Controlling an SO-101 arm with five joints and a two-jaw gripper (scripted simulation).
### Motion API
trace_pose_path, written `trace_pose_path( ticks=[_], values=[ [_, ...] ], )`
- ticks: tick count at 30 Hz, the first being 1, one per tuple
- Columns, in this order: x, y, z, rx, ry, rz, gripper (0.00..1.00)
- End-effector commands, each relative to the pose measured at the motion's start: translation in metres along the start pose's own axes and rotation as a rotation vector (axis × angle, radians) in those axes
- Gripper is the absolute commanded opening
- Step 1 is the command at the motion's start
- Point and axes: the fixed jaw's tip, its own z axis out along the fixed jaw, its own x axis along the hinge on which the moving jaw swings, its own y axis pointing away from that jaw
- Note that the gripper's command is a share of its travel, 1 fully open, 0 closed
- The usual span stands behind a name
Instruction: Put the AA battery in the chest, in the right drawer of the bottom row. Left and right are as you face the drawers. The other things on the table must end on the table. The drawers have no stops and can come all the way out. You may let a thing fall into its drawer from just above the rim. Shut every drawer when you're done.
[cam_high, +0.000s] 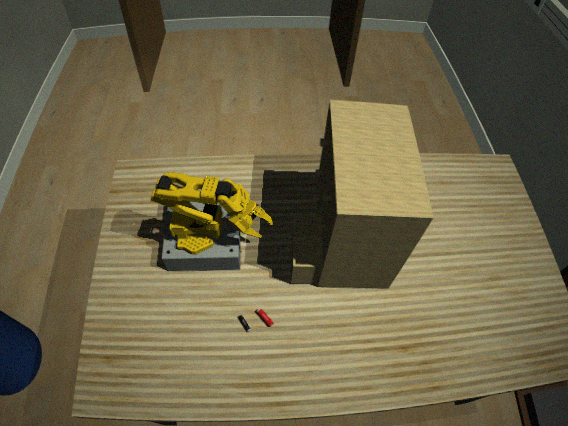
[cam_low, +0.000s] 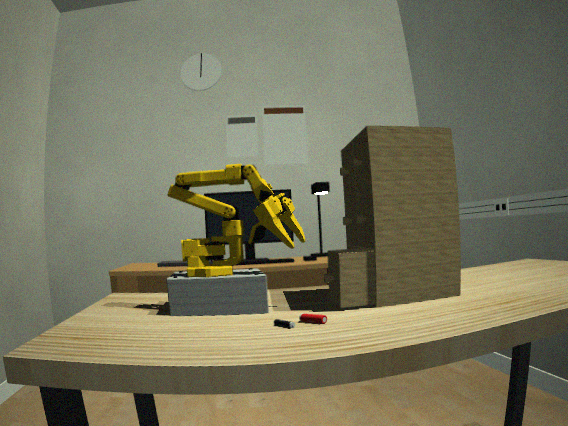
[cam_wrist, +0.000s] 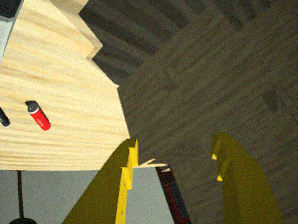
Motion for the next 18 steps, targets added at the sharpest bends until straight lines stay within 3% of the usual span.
trace_pose_path(
  ticks=[1,18],
  values=[
    [0.0037,-0.0007,-0.0033,0.009,0.021,0.116,0.21],
    [0.002,0.0,-0.0033,0.009,0.024,0.494,0.21]
  ],
)
